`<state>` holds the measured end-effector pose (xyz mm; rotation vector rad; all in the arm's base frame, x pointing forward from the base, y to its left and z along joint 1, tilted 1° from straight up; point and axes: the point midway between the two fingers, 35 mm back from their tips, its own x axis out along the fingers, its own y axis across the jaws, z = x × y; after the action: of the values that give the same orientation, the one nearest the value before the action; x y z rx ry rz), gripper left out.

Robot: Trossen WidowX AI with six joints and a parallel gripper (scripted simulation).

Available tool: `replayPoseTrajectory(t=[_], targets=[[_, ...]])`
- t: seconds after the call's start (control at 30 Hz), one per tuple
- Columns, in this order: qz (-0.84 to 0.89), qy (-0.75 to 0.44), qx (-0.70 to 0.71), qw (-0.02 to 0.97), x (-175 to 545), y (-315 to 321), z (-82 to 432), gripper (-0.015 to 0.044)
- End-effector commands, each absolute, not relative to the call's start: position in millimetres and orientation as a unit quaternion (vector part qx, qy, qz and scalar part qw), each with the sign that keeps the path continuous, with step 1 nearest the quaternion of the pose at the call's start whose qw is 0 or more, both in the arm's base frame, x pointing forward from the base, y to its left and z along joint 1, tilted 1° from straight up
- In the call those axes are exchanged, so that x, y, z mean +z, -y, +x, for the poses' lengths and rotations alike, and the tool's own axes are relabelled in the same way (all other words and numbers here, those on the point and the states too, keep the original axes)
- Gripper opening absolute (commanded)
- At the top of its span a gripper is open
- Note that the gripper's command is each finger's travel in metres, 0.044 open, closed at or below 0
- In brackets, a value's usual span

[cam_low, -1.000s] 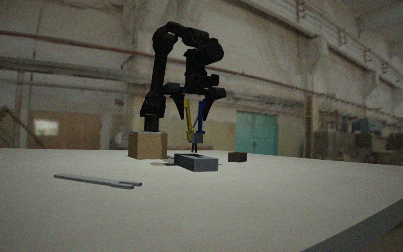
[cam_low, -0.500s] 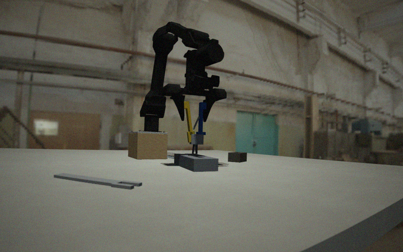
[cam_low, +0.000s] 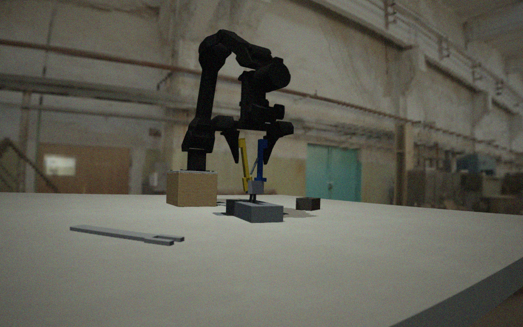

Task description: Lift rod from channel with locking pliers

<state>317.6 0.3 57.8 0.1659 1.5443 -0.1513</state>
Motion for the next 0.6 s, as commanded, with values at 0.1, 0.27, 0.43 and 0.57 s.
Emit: replayPoseTrajectory(t=[0.1, 0.27, 0.43, 0.57], targets=[[0.077, -0.697, -0.068, 0.709, 49, -1, 316, 0.0322], [0.077, -0.697, -0.068, 0.709, 44, -1, 316, 0.0322], [0.077, -0.697, -0.068, 0.709, 40, -1, 316, 0.0322], [0.077, -0.697, -0.068, 0.709, 40, -1, 316, 0.0321]])
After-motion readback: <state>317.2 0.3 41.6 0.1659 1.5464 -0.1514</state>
